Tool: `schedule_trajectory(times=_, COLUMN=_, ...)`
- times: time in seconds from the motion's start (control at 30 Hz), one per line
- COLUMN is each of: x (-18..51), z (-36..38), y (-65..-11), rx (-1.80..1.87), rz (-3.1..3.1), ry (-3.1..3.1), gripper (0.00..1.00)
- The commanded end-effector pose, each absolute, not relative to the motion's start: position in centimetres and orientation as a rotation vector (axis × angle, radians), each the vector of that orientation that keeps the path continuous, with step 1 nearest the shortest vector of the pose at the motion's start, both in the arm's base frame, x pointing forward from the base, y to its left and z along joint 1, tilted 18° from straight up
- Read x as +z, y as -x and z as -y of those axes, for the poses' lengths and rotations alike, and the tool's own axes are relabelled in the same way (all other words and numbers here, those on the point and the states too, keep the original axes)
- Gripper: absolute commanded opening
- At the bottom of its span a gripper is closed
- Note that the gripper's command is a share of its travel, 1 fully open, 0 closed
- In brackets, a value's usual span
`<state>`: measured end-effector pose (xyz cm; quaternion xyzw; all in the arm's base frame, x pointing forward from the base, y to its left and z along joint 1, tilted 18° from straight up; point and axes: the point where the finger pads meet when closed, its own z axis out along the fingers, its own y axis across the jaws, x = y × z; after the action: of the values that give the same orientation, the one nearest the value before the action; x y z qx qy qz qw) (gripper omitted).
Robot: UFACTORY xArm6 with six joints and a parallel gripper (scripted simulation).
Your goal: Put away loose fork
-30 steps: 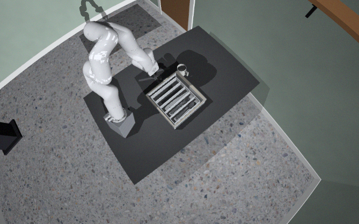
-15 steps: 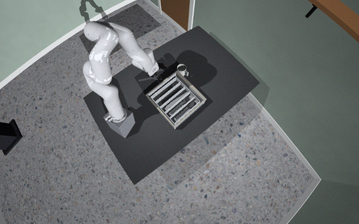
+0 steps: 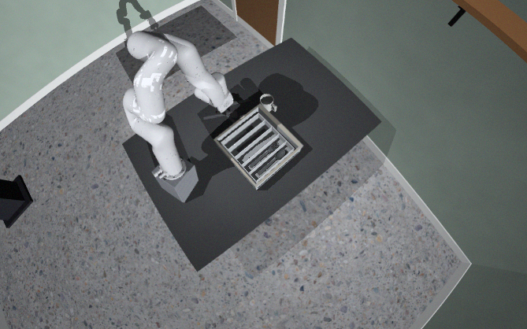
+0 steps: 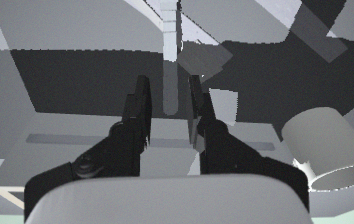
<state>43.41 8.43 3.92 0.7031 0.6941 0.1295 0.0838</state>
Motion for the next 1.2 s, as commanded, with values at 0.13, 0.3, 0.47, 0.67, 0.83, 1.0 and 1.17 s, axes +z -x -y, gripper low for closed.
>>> schedule_trajectory(times=0.13, x=3.2, z=-8.5, y=-43.8, rx=0.39, rz=-2.07, ry=-2.097, gripper=0.3)
schedule_trajectory(times=0.3, x=2.5, z=-8.6, y=-44.0, rx=0.39, rz=-2.07, ry=-2.097, gripper=0.3)
schedule_trajectory(times=0.47, x=1.9, z=-8.6, y=-44.2, rx=0.39, rz=-2.07, ry=-2.097, gripper=0.3)
schedule_trajectory(times=0.67, x=1.4, z=-8.6, y=-44.3, rx=0.39, rz=-2.07, ry=-2.097, gripper=0.3)
schedule_trajectory(times=0.83, x=1.0, z=-8.7, y=-44.5, rx=0.39, rz=-2.07, ry=-2.097, gripper=0.3)
schedule_trajectory(times=1.0, x=0.8, z=-8.7, y=-44.6, rx=0.39, rz=-2.07, ry=-2.097, gripper=0.3)
schedule_trajectory(times=1.17, x=0.7, z=-8.7, y=-44.6, rx=0.39, rz=-2.07, ry=-2.097, gripper=0.3)
